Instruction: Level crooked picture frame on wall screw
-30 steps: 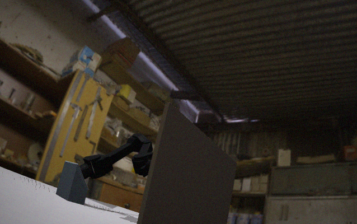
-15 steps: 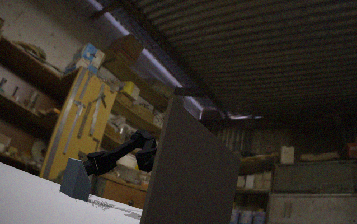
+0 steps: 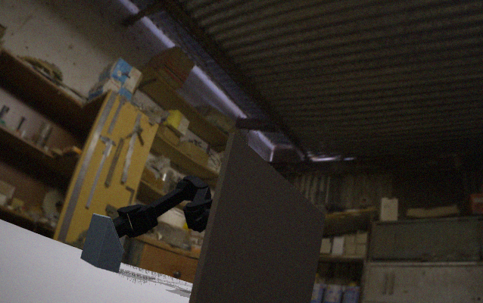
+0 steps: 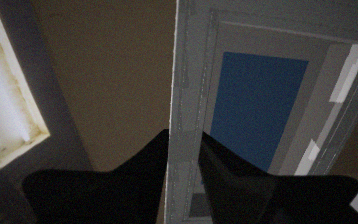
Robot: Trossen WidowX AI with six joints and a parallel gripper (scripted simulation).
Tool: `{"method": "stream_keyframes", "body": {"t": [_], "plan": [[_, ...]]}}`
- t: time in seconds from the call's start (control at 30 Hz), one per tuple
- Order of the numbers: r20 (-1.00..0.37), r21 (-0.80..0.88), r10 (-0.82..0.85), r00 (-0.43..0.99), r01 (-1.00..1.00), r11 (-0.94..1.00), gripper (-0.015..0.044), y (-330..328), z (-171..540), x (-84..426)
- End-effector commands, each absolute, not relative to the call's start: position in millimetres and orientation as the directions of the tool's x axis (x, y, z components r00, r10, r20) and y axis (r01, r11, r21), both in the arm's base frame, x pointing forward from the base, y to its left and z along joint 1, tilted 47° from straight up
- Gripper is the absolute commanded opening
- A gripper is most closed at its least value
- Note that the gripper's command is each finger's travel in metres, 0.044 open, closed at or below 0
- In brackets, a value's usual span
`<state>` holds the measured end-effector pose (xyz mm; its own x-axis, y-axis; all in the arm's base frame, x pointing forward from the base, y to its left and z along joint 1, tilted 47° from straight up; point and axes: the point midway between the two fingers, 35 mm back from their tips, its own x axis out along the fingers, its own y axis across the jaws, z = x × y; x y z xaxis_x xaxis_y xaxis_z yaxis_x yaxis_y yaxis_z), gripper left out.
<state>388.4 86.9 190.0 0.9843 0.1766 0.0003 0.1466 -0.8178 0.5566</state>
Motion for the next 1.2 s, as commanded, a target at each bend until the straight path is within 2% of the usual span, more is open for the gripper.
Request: {"method": "stream_keyframes", "body": {"t": [0.0,1.17], "plan": [[0.009,0.559,0.163,0.987,0.130,-0.819,0.0000,82.0,193.9,389.6],[0.009,0.559,0.163,0.987,0.130,-0.819,0.0000,80.0,195.2,389.9]]}}
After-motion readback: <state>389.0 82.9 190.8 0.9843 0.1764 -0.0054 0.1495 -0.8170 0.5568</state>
